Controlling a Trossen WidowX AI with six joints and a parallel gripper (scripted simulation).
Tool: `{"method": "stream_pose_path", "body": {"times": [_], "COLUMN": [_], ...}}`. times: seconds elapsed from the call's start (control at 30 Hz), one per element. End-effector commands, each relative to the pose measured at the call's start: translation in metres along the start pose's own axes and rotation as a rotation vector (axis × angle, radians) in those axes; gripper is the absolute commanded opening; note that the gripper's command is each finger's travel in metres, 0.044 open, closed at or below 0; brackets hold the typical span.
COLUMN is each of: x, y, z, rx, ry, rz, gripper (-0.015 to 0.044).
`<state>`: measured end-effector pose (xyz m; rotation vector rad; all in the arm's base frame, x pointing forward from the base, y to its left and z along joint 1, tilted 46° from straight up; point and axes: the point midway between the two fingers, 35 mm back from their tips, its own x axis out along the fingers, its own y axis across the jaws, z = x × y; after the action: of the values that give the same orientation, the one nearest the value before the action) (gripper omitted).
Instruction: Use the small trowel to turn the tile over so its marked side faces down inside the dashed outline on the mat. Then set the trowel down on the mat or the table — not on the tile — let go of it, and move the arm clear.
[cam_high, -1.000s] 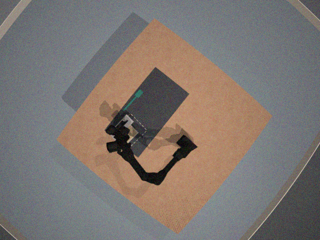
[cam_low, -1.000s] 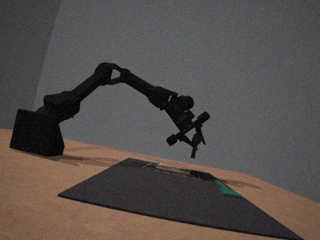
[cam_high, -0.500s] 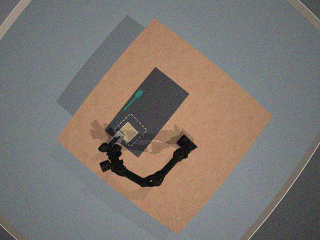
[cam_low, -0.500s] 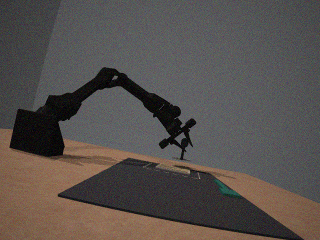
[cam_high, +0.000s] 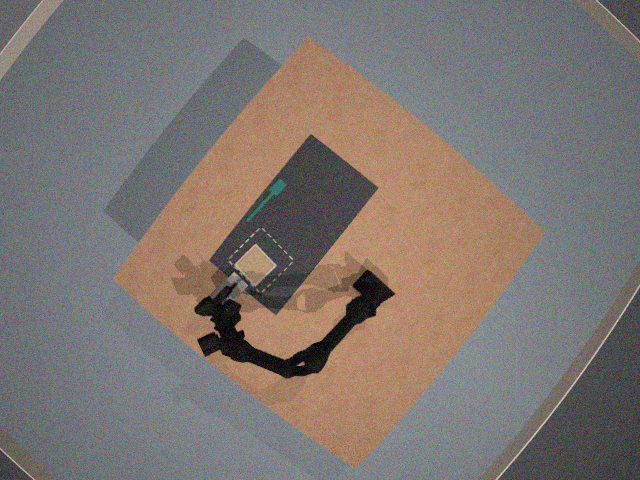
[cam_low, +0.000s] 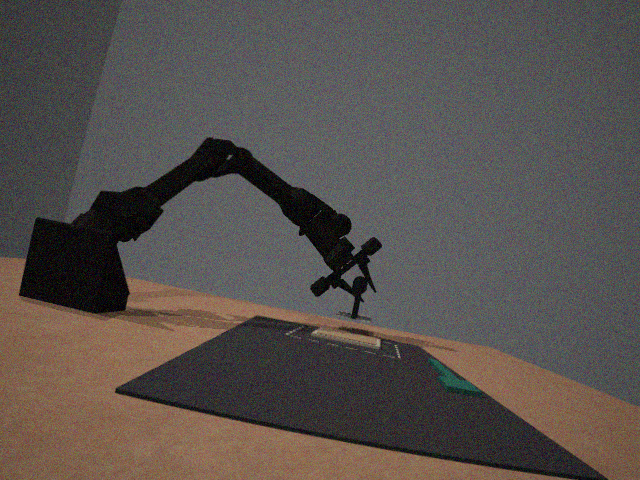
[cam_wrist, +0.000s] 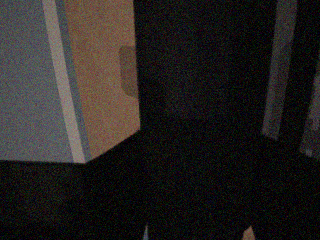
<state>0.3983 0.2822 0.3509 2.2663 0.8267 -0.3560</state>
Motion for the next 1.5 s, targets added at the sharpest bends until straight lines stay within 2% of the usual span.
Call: {"method": "stream_pose_path", "body": {"times": [0.0,0.97,1.47], "x": [-0.004,0.023,0.023], "y": [0.007,-0.023,-0.023], "z": [-0.001,-0.002,0.021], "rx": [0.008,0.010,0.009], "ry": [0.002,0.003,0.001], "rz": [0.021,0.021,0.020], "gripper": [0.0000,0.0000,0.0000]}}
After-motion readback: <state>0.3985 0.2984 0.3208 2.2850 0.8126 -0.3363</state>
